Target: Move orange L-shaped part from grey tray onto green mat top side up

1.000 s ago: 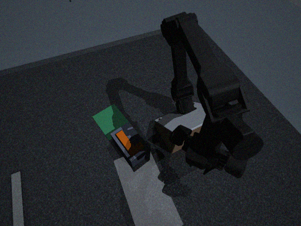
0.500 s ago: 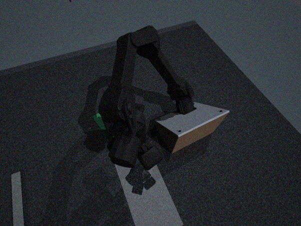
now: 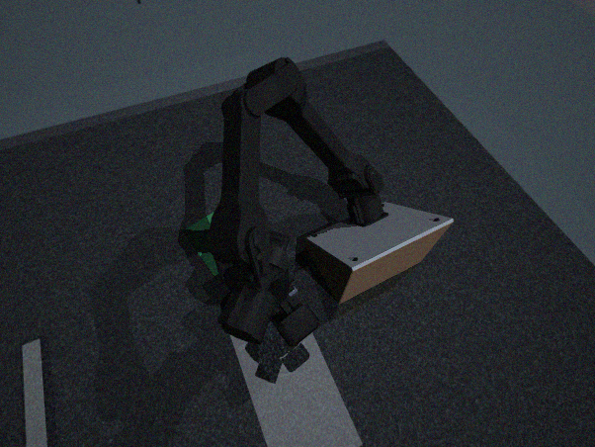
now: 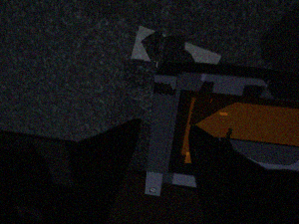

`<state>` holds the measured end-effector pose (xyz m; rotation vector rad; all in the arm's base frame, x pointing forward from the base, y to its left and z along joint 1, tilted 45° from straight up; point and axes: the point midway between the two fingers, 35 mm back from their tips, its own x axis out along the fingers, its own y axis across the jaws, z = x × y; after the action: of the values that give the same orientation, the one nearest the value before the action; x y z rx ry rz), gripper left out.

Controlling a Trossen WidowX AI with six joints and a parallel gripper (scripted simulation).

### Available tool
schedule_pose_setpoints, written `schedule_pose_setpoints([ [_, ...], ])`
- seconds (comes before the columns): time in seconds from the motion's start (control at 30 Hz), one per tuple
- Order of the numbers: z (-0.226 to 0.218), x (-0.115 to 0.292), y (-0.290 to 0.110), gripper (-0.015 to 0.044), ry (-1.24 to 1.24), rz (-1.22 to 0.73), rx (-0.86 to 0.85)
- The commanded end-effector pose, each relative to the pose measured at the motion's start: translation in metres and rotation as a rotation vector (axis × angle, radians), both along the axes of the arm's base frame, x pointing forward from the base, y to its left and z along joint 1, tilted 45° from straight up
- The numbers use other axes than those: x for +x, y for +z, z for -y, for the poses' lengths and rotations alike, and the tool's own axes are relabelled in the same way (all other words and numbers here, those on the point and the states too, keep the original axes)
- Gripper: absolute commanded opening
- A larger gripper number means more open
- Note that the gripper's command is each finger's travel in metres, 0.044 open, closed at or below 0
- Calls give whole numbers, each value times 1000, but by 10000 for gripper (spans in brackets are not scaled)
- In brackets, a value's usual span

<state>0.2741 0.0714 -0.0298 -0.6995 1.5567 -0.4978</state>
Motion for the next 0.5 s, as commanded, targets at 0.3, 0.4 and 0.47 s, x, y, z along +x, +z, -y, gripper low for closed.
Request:
schedule_pose_setpoints([
  [0.3,14,0,-13,180,8,-2,-5],
  [0.4,17,-1,-17,180,8,-2,-6],
  [0.47,19,-1,-19,180,8,-1,-6],
])
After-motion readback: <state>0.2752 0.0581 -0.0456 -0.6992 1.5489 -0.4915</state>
